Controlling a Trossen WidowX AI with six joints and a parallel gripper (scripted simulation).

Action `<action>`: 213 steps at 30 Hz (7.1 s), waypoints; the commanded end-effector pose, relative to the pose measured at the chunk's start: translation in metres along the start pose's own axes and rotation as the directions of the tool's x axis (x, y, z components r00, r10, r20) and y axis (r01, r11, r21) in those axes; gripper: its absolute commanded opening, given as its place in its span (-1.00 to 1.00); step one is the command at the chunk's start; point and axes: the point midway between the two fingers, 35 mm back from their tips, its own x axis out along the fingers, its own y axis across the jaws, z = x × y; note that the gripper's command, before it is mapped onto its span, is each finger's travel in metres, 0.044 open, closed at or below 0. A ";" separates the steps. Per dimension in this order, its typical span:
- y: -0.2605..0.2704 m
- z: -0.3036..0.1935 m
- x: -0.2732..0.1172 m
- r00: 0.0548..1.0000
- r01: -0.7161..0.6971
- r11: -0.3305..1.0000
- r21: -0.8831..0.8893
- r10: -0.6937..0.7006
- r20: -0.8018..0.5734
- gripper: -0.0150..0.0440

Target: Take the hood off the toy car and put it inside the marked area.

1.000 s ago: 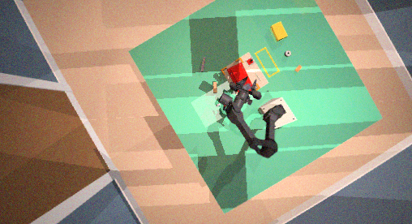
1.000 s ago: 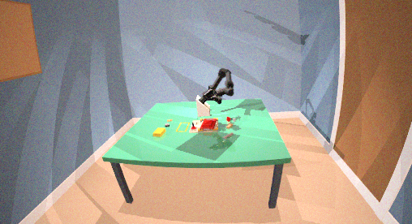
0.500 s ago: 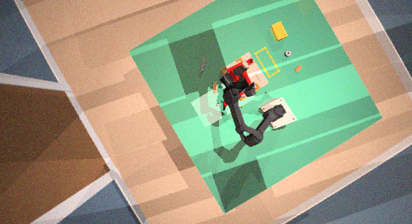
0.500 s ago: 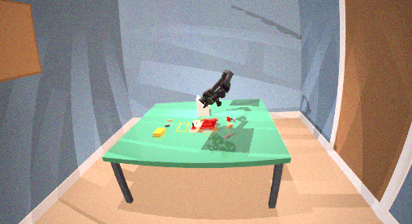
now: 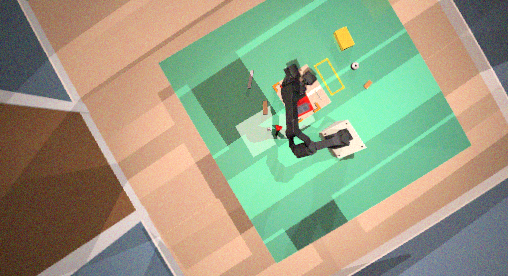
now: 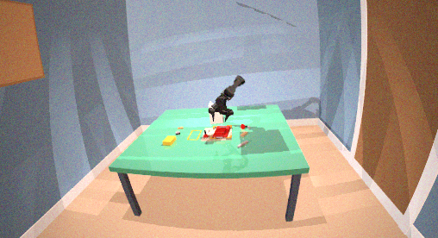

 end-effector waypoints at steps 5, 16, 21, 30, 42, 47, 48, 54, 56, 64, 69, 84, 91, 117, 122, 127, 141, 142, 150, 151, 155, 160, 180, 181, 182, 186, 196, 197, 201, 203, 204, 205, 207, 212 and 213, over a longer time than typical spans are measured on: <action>-0.007 0.021 0.001 0.973 -0.230 0.898 0.375 0.210 0.092 1.00; -0.005 0.023 0.003 0.973 -0.229 0.898 0.375 0.210 0.093 1.00; -0.005 0.023 0.008 0.973 -0.229 0.898 0.375 0.210 0.093 1.00; -0.003 0.025 0.016 0.973 -0.229 0.898 0.375 0.209 0.093 1.00; -0.001 0.026 0.027 0.973 -0.229 0.898 0.375 0.210 0.093 1.00; 0.000 0.026 0.032 0.973 -0.229 0.898 0.375 0.210 0.093 1.00; 0.000 0.026 0.033 0.973 -0.230 0.898 0.375 0.210 0.093 1.00; 0.001 0.027 0.038 0.973 -0.230 0.898 0.374 0.210 0.093 1.00; 0.002 0.027 0.040 0.973 -0.230 0.898 0.374 0.211 0.093 1.00; 0.003 0.027 0.047 0.973 -0.231 0.898 0.374 0.211 0.093 1.00; 0.004 0.027 0.051 0.973 -0.232 0.898 0.374 0.212 0.093 1.00; 0.005 0.028 0.055 0.973 -0.232 0.898 0.374 0.212 0.093 1.00; 0.006 0.028 0.058 0.973 -0.232 0.898 0.374 0.212 0.093 1.00; 0.008 0.029 0.071 0.973 -0.232 0.898 0.374 0.213 0.093 1.00; 0.006 0.030 0.069 0.974 -0.228 0.900 0.372 0.206 0.098 0.91; 0.006 0.030 0.069 0.974 -0.228 0.900 0.372 0.206 0.098 0.67; 0.006 0.030 0.066 0.974 -0.228 0.900 0.372 0.206 0.098 -0.12; 0.005 0.030 0.065 0.974 -0.228 0.900 0.372 0.206 0.098 -0.20; 0.004 0.029 0.060 0.974 -0.228 0.900 0.372 0.206 0.098 -0.49; 0.004 0.029 0.060 0.974 -0.228 0.900 0.372 0.206 0.098 -0.49; 0.003 0.029 0.057 0.974 -0.228 0.900 0.372 0.206 0.098 -0.49; 0.003 0.029 0.054 0.974 -0.228 0.900 0.373 0.206 0.098 -0.49; -0.001 0.027 0.037 0.974 -0.227 0.900 0.373 0.205 0.099 -0.49; -0.002 0.027 0.033 0.974 -0.227 0.900 0.373 0.205 0.099 -0.49; -0.003 0.027 0.029 0.974 -0.226 0.900 0.373 0.204 0.098 -0.49; -0.008 0.025 0.006 0.974 -0.226 0.900 0.373 0.204 0.098 -0.49; -0.031 0.020 0.007 0.976 -0.219 0.896 0.387 0.194 0.103 -0.49; -0.038 0.018 0.008 0.976 -0.215 0.896 0.389 0.190 0.102 -0.49; -0.067 0.010 0.013 0.979 -0.203 0.895 0.397 0.178 0.100 -0.49; -0.080 0.005 0.015 0.980 -0.200 0.896 0.396 0.175 0.099 -0.49; -0.086 0.002 0.016 0.980 -0.199 0.897 0.396 0.174 0.098 -0.49; -0.093 0.000 0.017 0.980 -0.198 0.897 0.395 0.173 0.098 -0.49; -0.105 -0.006 0.019 0.980 -0.196 0.898 0.394 0.172 0.097 -0.49; -0.135 -0.023 0.025 0.980 -0.196 0.899 0.391 0.172 0.095 -0.49; -0.141 -0.027 0.027 0.980 -0.196 0.900 0.390 0.173 0.094 -0.49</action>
